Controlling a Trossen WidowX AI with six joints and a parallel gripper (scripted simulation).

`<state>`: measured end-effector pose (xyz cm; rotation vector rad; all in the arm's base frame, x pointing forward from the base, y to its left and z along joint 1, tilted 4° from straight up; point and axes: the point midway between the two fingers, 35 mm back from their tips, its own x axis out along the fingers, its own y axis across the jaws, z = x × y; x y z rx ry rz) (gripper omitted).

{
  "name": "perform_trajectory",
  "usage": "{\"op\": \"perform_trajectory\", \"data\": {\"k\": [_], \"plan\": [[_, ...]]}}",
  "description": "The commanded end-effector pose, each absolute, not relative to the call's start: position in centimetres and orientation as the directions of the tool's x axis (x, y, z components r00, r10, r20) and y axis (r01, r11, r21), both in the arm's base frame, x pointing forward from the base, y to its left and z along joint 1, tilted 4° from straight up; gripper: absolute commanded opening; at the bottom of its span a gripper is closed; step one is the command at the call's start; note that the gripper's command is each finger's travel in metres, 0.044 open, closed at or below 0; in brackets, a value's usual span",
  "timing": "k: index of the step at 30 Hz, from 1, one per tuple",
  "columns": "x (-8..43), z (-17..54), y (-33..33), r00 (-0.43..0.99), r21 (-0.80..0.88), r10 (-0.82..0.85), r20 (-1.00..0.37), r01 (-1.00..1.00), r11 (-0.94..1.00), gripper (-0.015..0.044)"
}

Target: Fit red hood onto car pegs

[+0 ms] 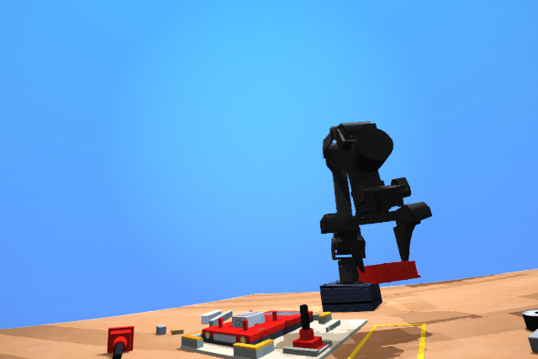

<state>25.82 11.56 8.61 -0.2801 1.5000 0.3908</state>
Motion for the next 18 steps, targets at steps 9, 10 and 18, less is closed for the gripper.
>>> {"op": "perform_trajectory", "data": {"k": [9,10,18], "plan": [[25.86,8.64,11.55,0.032,0.038,0.079,-0.996,-0.662,0.749,0.0000],[25.86,8.65,11.55,0.032,0.036,0.079,-0.996,-0.680,0.732,0.0000],[25.85,8.65,11.54,0.033,0.020,0.079,-0.996,-0.811,0.585,0.0000]]}}
